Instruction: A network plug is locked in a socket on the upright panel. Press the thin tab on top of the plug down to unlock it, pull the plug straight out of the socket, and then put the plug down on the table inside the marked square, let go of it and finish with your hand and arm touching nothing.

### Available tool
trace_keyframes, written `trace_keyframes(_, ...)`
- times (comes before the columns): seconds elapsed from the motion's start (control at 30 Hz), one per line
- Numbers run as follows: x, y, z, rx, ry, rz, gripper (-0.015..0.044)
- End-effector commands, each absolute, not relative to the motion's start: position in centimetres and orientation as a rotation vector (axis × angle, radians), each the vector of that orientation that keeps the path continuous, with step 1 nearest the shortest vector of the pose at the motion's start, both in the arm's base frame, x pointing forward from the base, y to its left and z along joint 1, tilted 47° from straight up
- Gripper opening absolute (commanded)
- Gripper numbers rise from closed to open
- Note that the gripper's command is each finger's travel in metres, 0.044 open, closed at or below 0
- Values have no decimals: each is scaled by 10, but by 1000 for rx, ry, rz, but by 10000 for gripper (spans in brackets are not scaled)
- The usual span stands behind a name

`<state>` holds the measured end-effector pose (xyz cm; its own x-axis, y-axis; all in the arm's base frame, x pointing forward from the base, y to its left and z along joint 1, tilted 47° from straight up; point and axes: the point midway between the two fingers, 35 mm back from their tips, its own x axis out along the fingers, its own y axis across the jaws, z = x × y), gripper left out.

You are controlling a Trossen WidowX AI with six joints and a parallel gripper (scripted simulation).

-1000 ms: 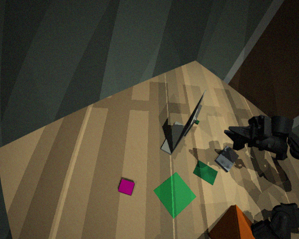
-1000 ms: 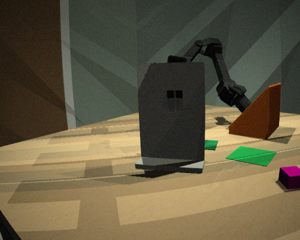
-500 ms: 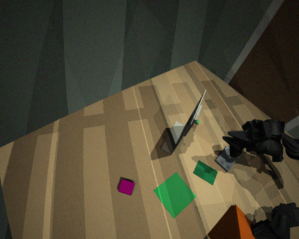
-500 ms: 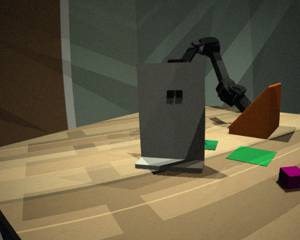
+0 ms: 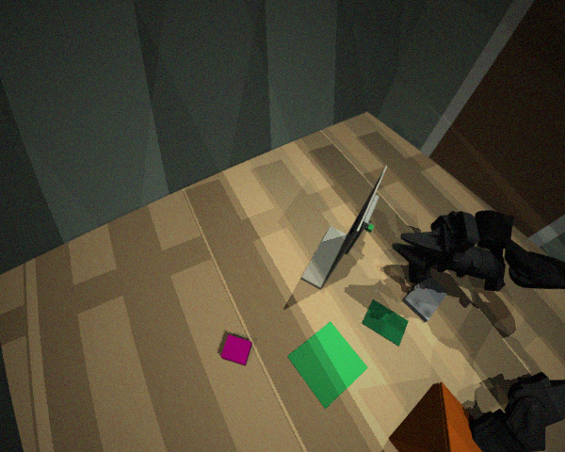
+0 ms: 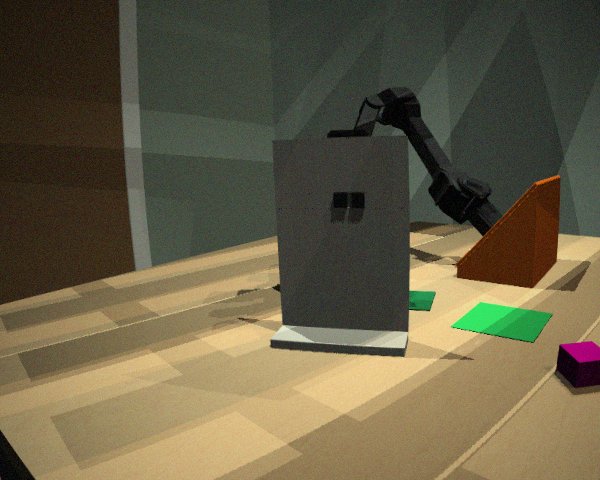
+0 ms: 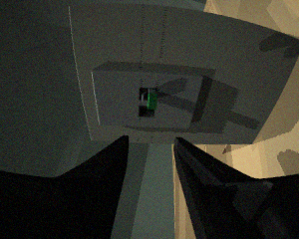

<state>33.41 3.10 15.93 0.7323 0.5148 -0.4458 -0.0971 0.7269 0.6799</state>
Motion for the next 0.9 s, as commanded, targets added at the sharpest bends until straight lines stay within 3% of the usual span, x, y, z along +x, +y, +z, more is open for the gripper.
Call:
trace_keyframes(0.0,339,32,158,682,671,361,156)
trace_keyframes(0.87,373,46,148,683,673,362,156)
